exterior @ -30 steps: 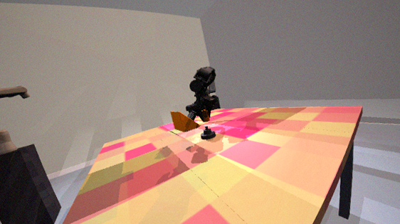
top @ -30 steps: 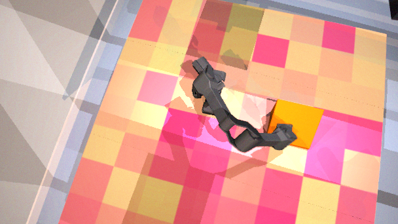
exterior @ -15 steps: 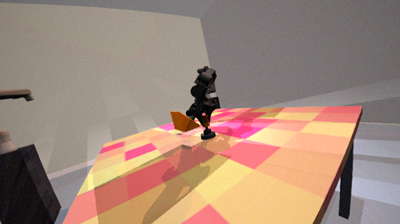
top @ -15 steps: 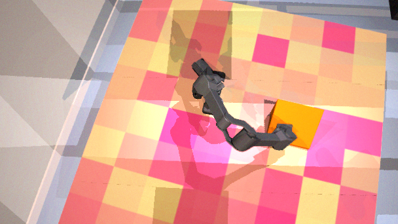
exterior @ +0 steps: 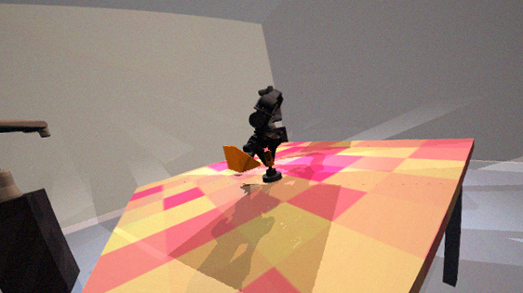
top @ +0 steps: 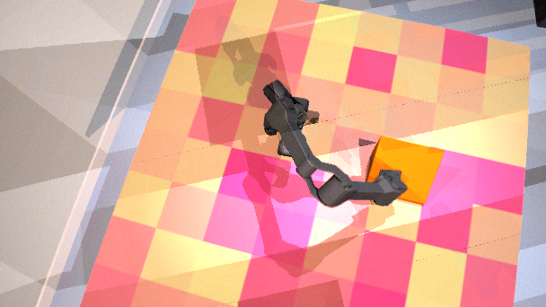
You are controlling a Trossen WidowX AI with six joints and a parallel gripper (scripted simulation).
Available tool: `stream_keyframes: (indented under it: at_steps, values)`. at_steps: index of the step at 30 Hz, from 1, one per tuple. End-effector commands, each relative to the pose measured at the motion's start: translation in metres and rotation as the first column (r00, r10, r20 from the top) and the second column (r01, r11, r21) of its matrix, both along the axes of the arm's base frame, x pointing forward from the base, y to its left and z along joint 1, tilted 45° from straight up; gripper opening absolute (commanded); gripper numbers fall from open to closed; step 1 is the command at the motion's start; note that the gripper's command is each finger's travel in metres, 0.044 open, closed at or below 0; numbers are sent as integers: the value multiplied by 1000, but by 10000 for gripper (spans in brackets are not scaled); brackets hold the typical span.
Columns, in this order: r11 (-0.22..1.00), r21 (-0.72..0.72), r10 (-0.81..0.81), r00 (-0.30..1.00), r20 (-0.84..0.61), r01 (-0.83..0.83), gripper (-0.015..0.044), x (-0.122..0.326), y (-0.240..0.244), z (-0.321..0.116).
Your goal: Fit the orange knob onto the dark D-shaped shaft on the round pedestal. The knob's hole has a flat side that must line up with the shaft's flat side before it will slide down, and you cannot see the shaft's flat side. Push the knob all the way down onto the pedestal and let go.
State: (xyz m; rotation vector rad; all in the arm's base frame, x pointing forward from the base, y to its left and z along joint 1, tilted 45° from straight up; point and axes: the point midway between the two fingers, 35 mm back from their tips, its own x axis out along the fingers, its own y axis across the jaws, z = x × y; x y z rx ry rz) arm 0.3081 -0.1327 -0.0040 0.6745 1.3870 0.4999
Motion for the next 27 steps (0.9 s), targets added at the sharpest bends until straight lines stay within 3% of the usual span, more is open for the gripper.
stream_keyframes:
  at_steps: [1,15,22,27]
  values:
    - [1000,3,-3,1000,1,3,0,0,1,-1]
    - [1000,3,-3,1000,1,3,0,-1,-1,4]
    - [990,-33,141,981,134,-138,0,0,-2,5]
    - [989,-35,148,979,141,-145,0,2,-2,3]
